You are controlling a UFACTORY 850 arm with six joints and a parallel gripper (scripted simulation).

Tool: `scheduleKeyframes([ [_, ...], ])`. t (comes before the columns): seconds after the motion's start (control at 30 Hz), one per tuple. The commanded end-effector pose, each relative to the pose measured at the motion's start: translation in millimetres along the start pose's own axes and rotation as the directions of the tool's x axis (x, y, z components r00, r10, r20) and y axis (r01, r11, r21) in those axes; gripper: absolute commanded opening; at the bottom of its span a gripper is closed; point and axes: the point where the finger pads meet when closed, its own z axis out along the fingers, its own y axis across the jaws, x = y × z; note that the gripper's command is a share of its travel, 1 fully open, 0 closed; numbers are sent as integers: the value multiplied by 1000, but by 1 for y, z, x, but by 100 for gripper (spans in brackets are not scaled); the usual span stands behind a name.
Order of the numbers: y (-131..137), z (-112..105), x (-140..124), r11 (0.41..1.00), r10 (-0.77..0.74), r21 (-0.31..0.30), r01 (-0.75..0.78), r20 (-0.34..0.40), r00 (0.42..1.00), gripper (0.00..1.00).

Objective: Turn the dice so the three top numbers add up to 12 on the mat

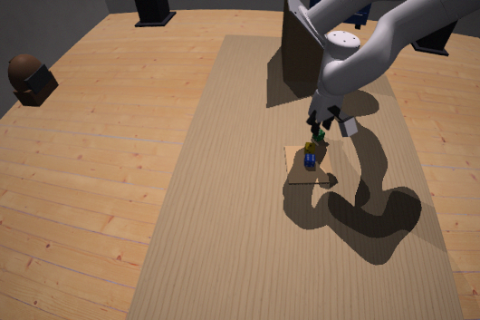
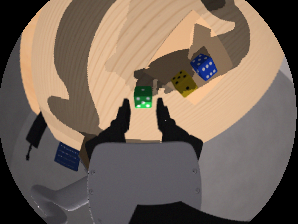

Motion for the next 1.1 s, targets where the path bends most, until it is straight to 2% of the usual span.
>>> scheduleKeyframes([
  [0.0, 0, 2, 0, 1000, 0, -1, 0, -1, 1000, 47],
  [0.63, 0, 31, 0, 1000, 0, -1, 0, -1, 1000, 47],
  [1.07, 0, 33, 0, 1000, 0, -1, 0, -1, 1000, 47],
])
